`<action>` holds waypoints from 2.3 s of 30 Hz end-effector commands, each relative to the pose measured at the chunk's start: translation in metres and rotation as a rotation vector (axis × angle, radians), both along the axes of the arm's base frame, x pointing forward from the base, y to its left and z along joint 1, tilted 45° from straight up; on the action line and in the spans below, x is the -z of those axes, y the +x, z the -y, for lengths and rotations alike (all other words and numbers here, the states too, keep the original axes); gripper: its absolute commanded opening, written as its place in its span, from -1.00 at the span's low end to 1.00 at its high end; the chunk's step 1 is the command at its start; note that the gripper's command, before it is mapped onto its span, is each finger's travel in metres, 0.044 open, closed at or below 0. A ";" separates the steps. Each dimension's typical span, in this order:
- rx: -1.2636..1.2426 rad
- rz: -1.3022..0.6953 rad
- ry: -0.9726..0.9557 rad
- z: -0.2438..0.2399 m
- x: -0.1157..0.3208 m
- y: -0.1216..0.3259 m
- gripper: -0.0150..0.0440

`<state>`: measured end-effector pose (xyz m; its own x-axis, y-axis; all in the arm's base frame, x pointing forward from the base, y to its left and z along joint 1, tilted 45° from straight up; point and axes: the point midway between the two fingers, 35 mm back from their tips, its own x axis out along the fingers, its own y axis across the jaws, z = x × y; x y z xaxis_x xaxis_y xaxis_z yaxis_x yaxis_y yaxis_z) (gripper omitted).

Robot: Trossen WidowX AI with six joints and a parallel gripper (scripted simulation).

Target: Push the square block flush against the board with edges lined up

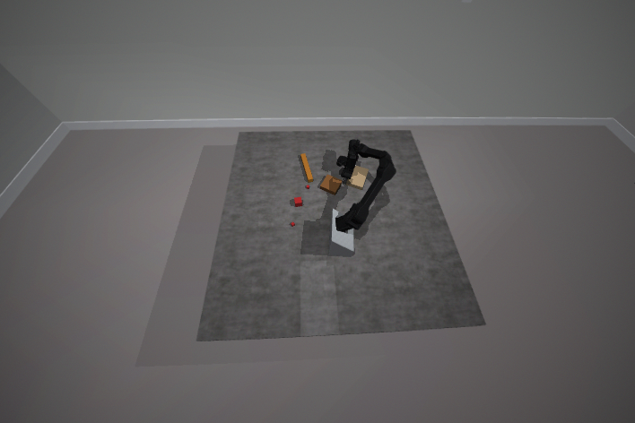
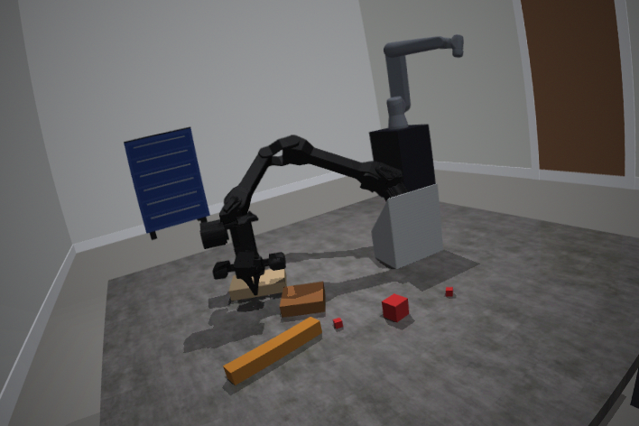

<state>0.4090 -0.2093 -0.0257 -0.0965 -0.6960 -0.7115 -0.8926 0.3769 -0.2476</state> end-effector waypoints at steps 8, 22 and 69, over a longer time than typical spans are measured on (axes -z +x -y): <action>0.014 -0.015 -0.005 0.014 -0.006 -0.013 -0.49; 0.014 -0.015 -0.006 0.016 -0.009 -0.015 -0.49; 0.014 -0.014 -0.005 0.008 0.001 -0.006 -0.49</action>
<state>0.3992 -0.2191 -0.0242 -0.1169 -0.6955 -0.7089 -0.8921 0.3873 -0.2328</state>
